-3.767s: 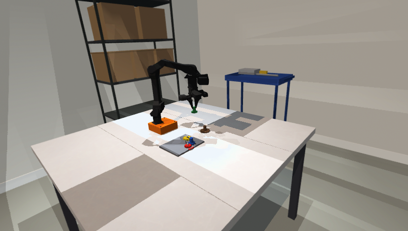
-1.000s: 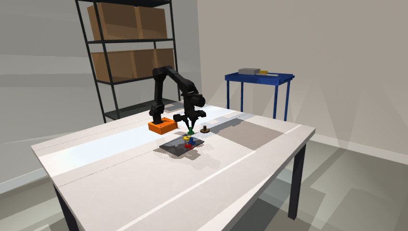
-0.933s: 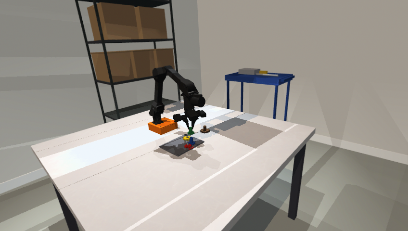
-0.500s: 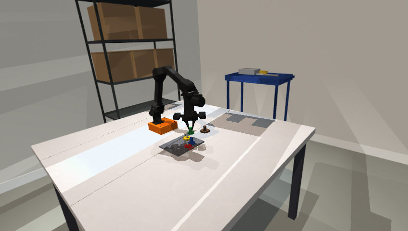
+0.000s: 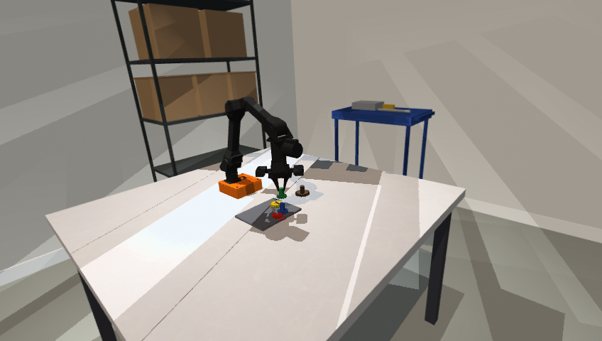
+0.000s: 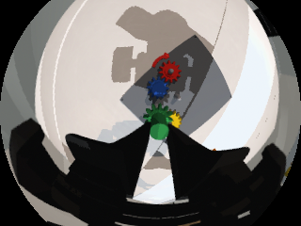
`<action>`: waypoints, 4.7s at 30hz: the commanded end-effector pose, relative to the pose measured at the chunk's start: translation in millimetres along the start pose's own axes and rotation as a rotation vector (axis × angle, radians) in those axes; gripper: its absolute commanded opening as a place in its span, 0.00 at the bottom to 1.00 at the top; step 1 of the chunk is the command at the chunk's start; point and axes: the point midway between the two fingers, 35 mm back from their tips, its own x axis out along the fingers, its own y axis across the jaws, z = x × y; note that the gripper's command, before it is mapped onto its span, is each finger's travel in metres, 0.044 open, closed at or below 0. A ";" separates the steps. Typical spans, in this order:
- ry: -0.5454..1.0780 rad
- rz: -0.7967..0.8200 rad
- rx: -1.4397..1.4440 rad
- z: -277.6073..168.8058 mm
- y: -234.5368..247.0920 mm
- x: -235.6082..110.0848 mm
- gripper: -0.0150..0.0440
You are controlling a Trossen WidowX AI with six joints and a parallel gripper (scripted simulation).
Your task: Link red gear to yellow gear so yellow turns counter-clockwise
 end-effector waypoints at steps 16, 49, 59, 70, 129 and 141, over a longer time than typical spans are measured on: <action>-0.002 0.006 -0.148 0.4 1.5 12.9 0.25; 0.000 0.006 0.227 1.3 1.7 43.4 0.25; -0.001 0.006 -0.029 0.2 1.8 45.0 0.25; -0.002 0.006 -0.181 1.3 1.7 46.8 0.25; -0.001 0.006 0.055 0.1 1.4 0.5 0.49; 0.004 -0.001 0.045 -3.3 -3.2 -42.1 0.89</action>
